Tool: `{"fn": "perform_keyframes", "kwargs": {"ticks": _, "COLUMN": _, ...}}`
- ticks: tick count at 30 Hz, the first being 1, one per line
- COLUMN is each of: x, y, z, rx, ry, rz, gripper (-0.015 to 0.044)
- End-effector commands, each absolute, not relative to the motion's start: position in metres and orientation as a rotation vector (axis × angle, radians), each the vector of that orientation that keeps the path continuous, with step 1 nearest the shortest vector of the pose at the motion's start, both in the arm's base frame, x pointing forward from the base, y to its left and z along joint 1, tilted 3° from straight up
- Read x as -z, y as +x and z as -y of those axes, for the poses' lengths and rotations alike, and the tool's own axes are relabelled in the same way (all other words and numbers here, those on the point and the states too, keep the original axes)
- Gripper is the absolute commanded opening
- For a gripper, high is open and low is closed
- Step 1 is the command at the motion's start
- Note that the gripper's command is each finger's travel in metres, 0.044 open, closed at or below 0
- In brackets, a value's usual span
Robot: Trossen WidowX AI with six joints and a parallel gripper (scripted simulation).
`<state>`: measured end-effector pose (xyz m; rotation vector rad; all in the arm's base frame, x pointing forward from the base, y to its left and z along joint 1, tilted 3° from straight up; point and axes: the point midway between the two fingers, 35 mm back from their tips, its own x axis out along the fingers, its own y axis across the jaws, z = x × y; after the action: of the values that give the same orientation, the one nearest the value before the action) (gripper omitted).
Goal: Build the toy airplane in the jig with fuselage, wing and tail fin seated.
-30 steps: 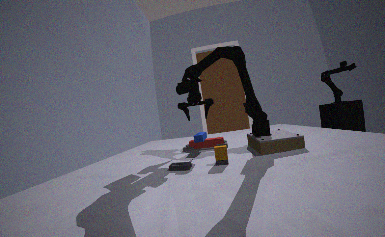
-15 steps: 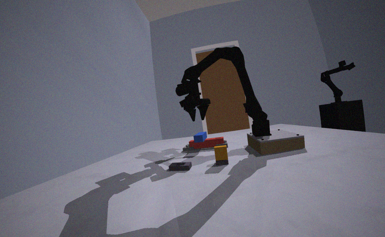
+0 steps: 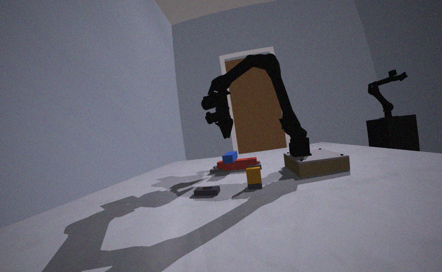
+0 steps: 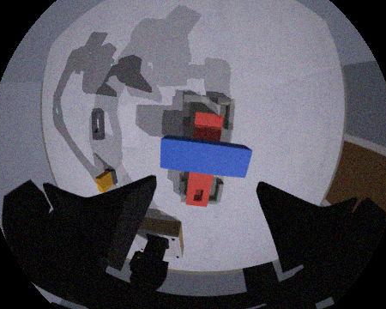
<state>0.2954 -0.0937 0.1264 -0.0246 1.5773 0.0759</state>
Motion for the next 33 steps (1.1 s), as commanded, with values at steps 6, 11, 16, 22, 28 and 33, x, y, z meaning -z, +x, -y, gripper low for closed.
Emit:
{"fn": "perform_keyframes", "kwargs": {"ticks": 6, "x": -0.132, "y": 0.288, "z": 0.011, "rx": -0.062, "ry": -0.01, "rz": -1.575, "gripper": 0.044}}
{"fn": "perform_keyframes", "kwargs": {"ticks": 11, "x": -0.134, "y": 0.264, "z": -0.053, "rx": -0.061, "ry": -0.007, "rz": -1.558, "gripper": 0.044}}
{"fn": "perform_keyframes", "kwargs": {"ticks": 16, "x": -0.134, "y": 0.225, "z": -0.108, "rx": -0.07, "ry": 0.002, "rz": -1.559, "gripper": 0.044}}
{"fn": "perform_keyframes", "kwargs": {"ticks": 22, "x": -0.132, "y": 0.178, "z": -0.144, "rx": -0.078, "ry": 0.005, "rz": -1.587, "gripper": 0.044}}
{"fn": "perform_keyframes", "kwargs": {"ticks": 28, "x": -0.096, "y": 0.179, "z": -0.147, "rx": -0.078, "ry": 0.005, "rz": -1.587, "gripper": 0.044}}
{"fn": "perform_keyframes", "kwargs": {"ticks": 33, "x": -0.075, "y": 0.177, "z": -0.147, "rx": -0.078, "ry": 0.005, "rz": -1.587, "gripper": 0.044}}
